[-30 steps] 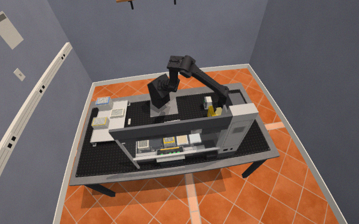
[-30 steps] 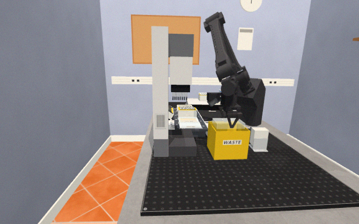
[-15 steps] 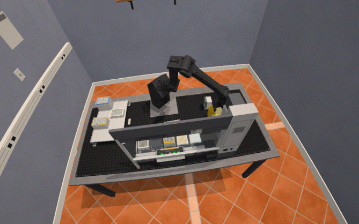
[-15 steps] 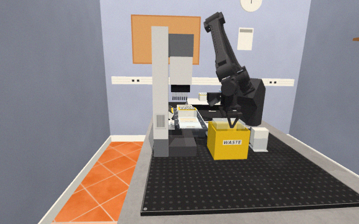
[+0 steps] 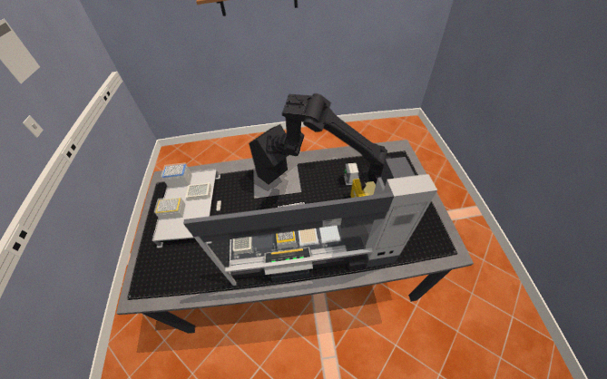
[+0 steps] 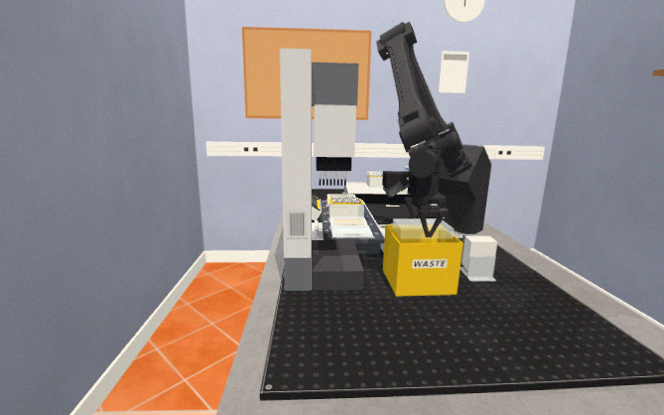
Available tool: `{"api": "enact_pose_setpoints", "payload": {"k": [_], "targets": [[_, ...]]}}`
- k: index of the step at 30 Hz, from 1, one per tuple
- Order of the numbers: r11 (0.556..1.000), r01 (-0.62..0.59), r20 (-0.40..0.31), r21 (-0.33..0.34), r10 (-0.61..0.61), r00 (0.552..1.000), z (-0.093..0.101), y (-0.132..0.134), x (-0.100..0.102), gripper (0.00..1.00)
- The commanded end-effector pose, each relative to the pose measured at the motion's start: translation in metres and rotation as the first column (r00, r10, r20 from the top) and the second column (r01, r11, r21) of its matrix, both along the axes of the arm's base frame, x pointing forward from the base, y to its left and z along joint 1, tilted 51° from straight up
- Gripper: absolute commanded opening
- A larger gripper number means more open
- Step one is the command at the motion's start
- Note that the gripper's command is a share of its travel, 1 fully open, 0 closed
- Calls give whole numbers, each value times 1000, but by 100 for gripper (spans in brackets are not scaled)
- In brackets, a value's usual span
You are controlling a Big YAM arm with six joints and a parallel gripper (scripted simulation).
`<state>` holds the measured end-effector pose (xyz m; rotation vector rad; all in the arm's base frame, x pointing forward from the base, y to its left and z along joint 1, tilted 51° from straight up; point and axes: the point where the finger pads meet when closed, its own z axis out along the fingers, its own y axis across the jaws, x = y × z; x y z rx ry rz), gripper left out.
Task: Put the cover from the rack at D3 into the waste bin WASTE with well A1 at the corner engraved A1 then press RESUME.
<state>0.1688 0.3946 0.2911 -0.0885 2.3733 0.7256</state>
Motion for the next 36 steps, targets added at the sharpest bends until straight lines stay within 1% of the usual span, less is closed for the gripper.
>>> {"api": "enact_pose_setpoints", "payload": {"k": [1,3,4,9,14,15,20,24,31,33,36], "targets": [[999,-4,11,34,4,1000,17,4,0,0],[999,-4,11,34,4,1000,17,5,0,0],[1000,-14,13,15,14,1000,7,6,-2,0],[1000,-8,9,-2,8,1000,-2,5,2,0],[1000,-3,10,4,3,1000,0,6,5,0],[1000,0,11,12,-1,1000,4,3,5,0],[1000,1,8,-4,-1,1000,-5,5,8,0],[1000,1,11,8,-1,1000,0,8,9,0],[1000,1,10,5,-1,1000,-3,7,10,0],[1000,2,7,-6,-2,1000,-7,6,10,0],[1000,1,11,5,-1,1000,-4,9,11,0]]}}
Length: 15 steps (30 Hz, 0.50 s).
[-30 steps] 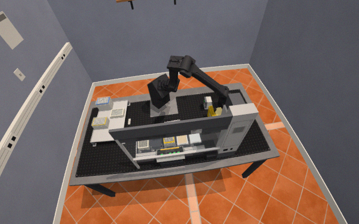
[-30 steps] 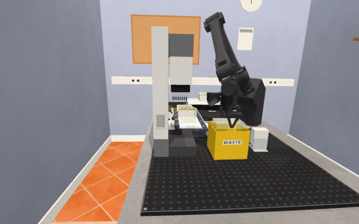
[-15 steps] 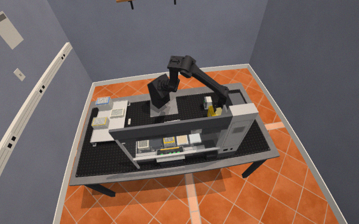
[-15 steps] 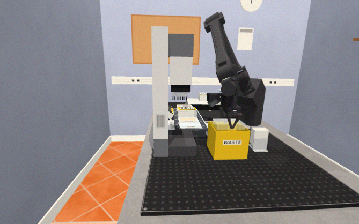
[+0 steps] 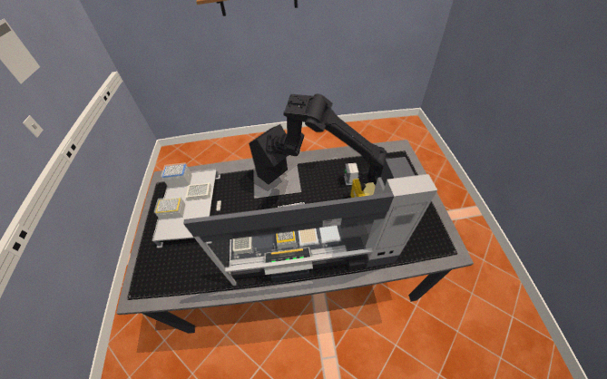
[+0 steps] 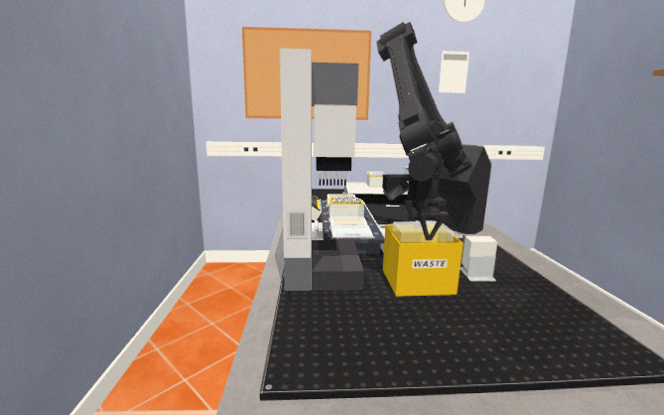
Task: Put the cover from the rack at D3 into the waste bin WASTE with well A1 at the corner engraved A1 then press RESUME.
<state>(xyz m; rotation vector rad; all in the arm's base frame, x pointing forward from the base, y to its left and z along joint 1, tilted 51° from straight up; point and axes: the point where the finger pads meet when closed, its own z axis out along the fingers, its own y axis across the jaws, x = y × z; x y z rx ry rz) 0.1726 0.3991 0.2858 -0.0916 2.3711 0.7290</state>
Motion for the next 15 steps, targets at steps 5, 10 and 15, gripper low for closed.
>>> {"api": "enact_pose_setpoints", "payload": {"k": [5,10,15], "targets": [[1000,4,8,3,-4,1000,0,3,8,0],[1000,4,8,4,-4,1000,1,2,7,0],[1000,4,8,4,-4,1000,1,2,7,0]]}}
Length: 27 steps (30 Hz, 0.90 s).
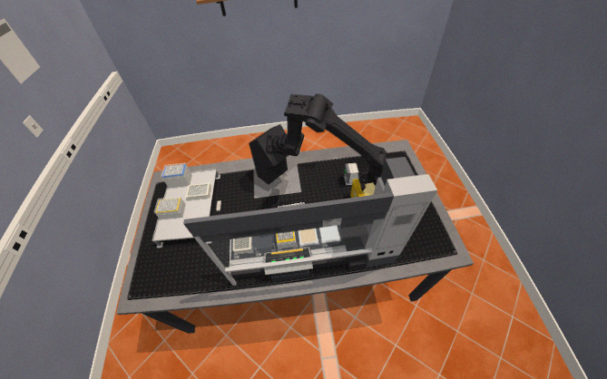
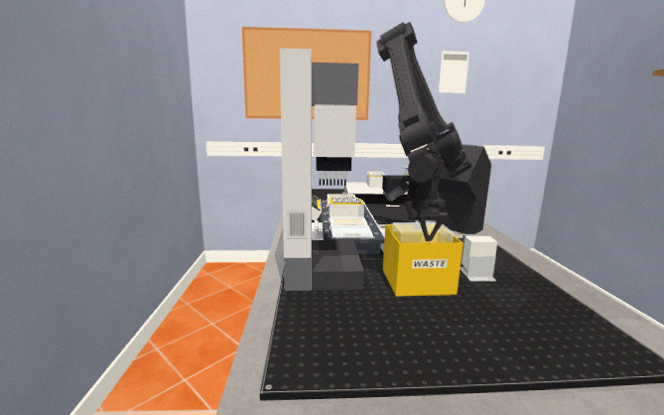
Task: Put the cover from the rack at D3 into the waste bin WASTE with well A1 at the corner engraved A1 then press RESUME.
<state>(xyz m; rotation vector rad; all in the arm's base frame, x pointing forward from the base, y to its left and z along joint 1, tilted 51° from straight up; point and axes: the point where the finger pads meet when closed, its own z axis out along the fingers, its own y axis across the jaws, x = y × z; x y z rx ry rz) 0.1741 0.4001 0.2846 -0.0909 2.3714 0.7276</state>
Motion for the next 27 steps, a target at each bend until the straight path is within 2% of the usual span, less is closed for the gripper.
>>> {"api": "enact_pose_setpoints", "payload": {"k": [1,7,8,27], "targets": [[1000,3,8,5,-3,1000,2,1,5,0],[1000,3,8,5,-3,1000,2,1,5,0],[1000,3,8,5,-3,1000,2,1,5,100],[1000,3,8,5,-3,1000,2,1,5,100]]}}
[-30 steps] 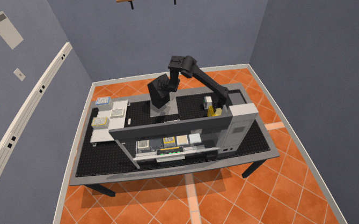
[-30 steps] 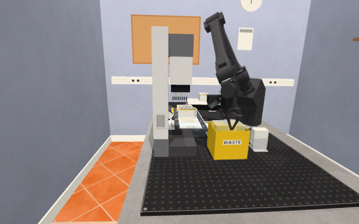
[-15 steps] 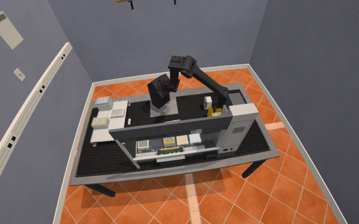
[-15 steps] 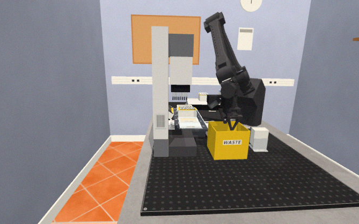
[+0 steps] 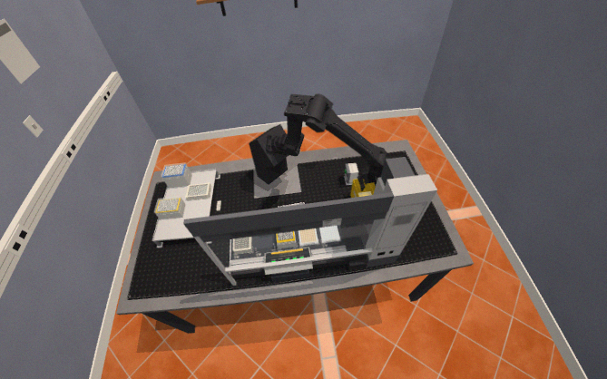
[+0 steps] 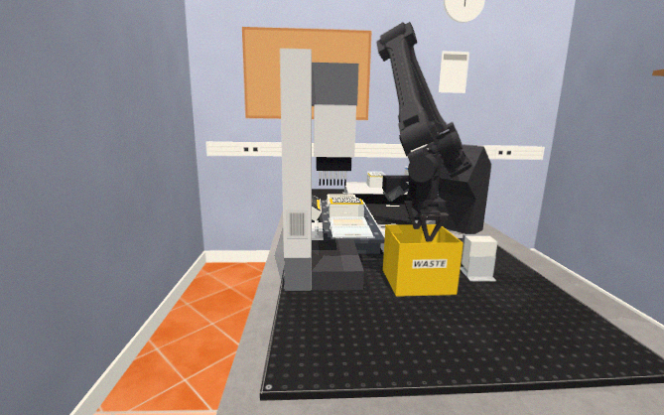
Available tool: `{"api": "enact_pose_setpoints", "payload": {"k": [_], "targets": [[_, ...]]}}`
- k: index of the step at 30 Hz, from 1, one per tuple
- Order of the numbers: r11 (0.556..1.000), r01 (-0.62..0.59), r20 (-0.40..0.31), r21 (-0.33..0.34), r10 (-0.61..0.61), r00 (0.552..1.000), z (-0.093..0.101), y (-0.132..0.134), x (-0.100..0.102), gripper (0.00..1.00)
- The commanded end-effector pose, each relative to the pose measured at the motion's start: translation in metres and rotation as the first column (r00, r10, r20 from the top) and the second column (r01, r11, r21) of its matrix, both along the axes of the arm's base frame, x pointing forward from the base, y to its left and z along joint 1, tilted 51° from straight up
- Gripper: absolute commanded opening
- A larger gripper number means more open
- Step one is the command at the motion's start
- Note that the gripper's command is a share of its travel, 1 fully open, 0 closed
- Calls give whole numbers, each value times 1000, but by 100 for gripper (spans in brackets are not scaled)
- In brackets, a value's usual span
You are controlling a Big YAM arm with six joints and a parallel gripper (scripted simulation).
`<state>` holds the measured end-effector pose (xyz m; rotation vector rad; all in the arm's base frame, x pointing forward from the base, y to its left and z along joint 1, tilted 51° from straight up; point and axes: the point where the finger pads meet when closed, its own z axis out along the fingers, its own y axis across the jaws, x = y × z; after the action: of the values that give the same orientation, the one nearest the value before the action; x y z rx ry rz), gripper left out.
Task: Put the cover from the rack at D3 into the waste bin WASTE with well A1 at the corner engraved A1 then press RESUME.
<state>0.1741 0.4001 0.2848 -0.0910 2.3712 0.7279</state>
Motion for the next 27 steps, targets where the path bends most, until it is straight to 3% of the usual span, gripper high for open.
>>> {"api": "enact_pose_setpoints", "payload": {"k": [1,23,27], "targets": [[1000,3,8,5,-3,1000,2,1,5,100],[1000,3,8,5,-3,1000,2,1,5,100],[999,-6,7,46,6,1000,26,-2,-9,100]]}}
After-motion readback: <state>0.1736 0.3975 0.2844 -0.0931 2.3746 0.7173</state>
